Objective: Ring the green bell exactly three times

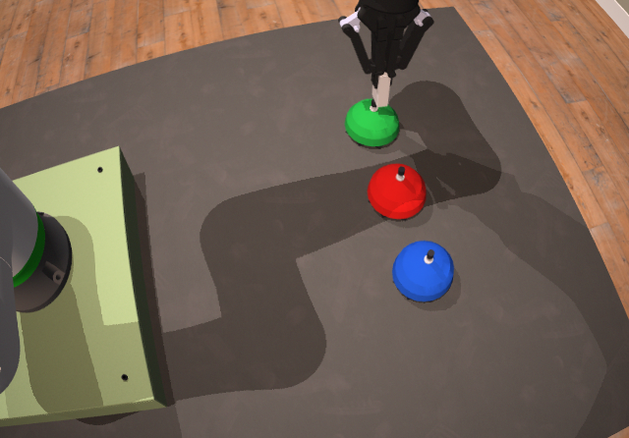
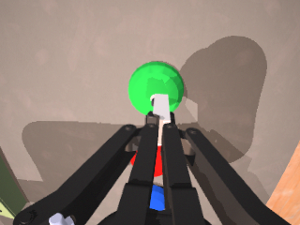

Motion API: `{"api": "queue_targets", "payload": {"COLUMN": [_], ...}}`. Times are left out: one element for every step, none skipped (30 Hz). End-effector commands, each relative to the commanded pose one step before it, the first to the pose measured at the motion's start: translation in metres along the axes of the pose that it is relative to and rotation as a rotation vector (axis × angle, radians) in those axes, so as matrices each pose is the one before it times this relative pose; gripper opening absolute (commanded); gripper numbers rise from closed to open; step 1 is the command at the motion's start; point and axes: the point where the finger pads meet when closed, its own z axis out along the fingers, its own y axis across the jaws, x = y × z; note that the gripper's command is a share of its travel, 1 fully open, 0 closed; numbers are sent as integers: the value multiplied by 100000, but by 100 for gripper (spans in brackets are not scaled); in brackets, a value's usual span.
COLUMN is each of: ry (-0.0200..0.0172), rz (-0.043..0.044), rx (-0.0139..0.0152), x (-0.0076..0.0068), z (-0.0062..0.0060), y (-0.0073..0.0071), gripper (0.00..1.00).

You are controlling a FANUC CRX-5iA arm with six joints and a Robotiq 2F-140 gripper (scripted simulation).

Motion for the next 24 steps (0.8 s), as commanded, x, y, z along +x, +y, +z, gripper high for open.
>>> {"api": "queue_targets", "payload": {"ry": [9, 0, 0, 0, 0, 0, 0, 0, 0, 0, 0, 0, 0, 0, 0, 0, 0, 0, 0, 0, 0, 0, 0, 0], "rz": [-4, 0, 0, 0, 0, 0, 0, 0, 0, 0, 0, 0, 0, 0, 0, 0, 0, 0, 0, 0, 0, 0, 0, 0], "rx": [-41, 0, 0, 0, 0, 0, 0, 0, 0, 0, 0, 0, 0, 0, 0, 0, 0, 0, 0, 0, 0, 0, 0, 0], "x": [6, 0, 0, 0, 0, 0, 0, 0, 0, 0, 0, 0, 0, 0, 0, 0, 0, 0, 0, 0, 0, 0, 0, 0], "z": [-17, 0, 12, 59, 99, 99, 59, 12, 0, 0, 0, 0, 0, 0, 0, 0, 0, 0, 0, 0, 0, 0, 0, 0], "y": [17, 0, 0, 0, 0, 0, 0, 0, 0, 0, 0, 0, 0, 0, 0, 0, 0, 0, 0, 0, 0, 0, 0, 0], "gripper": [0, 0, 0, 0, 0, 0, 0, 0, 0, 0, 0, 0, 0, 0, 0, 0, 0, 0, 0, 0, 0, 0, 0, 0]}}
